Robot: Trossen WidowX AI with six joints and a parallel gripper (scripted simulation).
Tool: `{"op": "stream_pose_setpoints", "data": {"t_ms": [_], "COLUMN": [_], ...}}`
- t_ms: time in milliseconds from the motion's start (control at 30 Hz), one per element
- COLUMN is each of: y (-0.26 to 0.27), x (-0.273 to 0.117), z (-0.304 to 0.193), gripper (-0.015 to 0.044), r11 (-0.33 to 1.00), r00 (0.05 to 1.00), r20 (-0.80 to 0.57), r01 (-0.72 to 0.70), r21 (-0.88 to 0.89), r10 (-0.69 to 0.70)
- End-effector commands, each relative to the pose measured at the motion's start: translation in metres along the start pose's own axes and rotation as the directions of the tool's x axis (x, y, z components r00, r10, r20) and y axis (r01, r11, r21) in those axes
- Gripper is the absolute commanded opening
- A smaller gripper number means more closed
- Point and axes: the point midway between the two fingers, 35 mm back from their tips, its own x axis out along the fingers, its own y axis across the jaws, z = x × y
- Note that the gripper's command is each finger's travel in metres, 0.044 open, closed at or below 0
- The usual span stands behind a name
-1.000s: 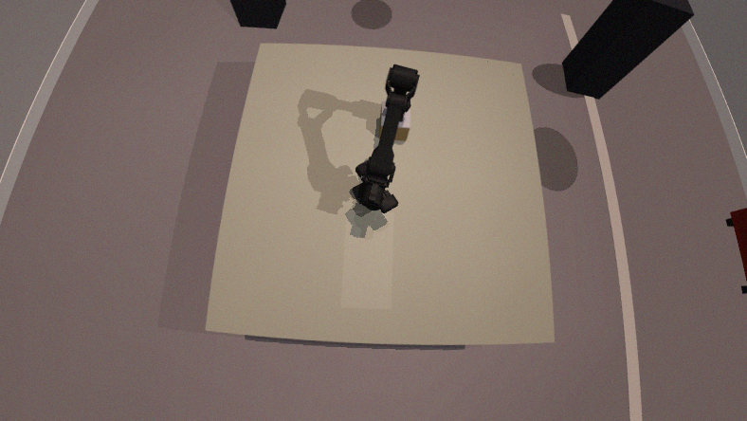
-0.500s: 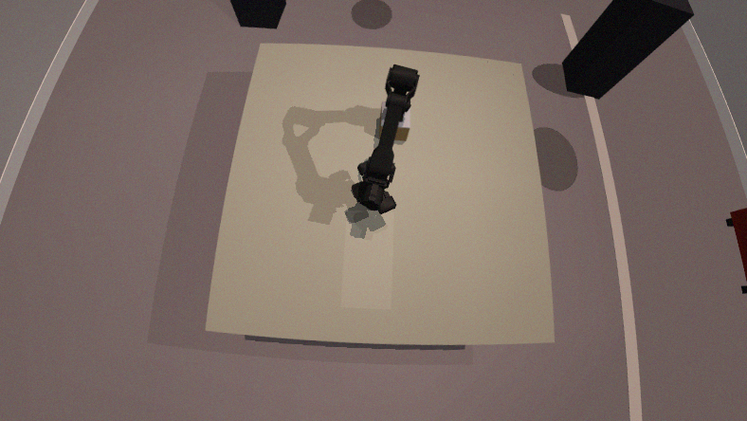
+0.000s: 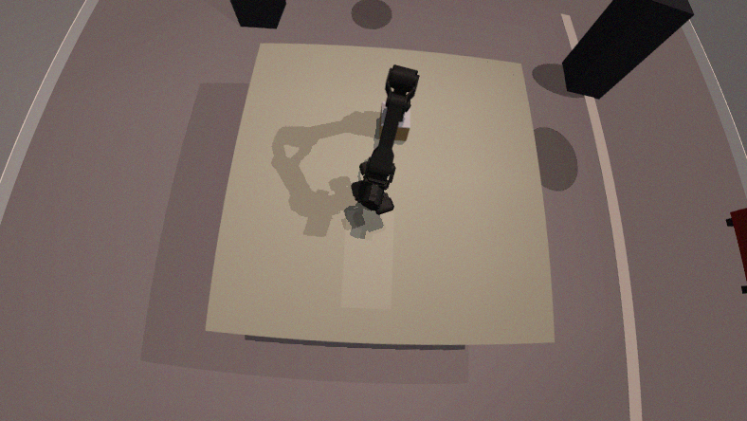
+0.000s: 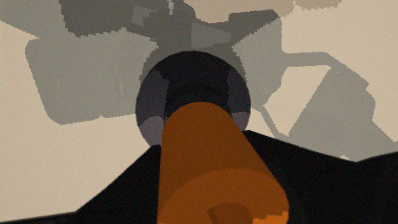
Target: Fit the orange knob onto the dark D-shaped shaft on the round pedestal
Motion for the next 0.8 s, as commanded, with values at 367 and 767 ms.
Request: {"op": "stream_pose_setpoints", "data": {"t_ms": [367, 767], "y": [-0.0015, -0.0009], "x": [0.0017, 0.001], "z": [-0.001, -0.0006], "gripper": [0.0, 0.0], "r11": [1.0, 1.0], "r00": [1.0, 1.0], "r20": [-0.001, -0.001], "r01": [-0.001, -0.001], "r21": [0.006, 0.006], "r10": [0.001, 0.001]}}
